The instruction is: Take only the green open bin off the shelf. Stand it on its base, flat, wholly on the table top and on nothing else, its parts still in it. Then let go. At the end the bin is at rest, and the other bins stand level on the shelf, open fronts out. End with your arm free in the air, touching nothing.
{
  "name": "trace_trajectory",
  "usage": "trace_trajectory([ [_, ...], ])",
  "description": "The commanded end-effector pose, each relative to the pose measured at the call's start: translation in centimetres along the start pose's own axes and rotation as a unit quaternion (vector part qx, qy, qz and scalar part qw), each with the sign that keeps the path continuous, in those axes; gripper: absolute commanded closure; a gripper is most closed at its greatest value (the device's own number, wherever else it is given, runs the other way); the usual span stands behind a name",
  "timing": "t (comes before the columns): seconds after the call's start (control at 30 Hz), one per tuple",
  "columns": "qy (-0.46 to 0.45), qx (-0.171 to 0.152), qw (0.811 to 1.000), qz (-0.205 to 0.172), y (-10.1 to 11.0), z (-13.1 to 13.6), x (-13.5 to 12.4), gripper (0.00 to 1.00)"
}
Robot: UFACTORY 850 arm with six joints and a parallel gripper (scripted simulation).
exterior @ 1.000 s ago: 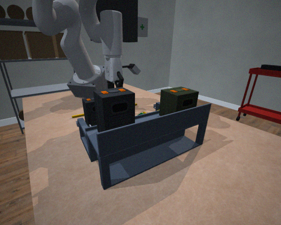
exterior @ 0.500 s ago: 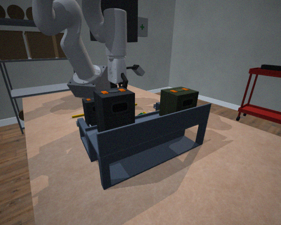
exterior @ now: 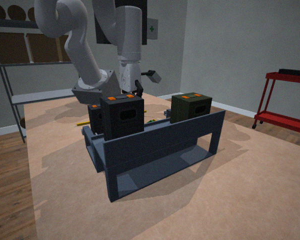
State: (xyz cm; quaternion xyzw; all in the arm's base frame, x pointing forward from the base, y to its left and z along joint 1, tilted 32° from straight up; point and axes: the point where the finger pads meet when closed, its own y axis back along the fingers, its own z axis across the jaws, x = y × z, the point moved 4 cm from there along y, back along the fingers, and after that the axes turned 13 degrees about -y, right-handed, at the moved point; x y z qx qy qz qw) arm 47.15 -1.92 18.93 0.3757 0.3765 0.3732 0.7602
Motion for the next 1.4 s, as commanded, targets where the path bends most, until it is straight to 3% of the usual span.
trace_trajectory([
  [0.0, -0.001, -0.001, 1.0, 0.0, 0.0, 2.6, 0.6, 0.0],
  [0.07, -0.001, 0.0, 1.0, 0.0, 0.0, 4.4, 1.0, 0.0],
  [1.37, -0.001, -0.001, 1.0, 0.0, 0.0, 2.9, 0.7, 0.0],
])
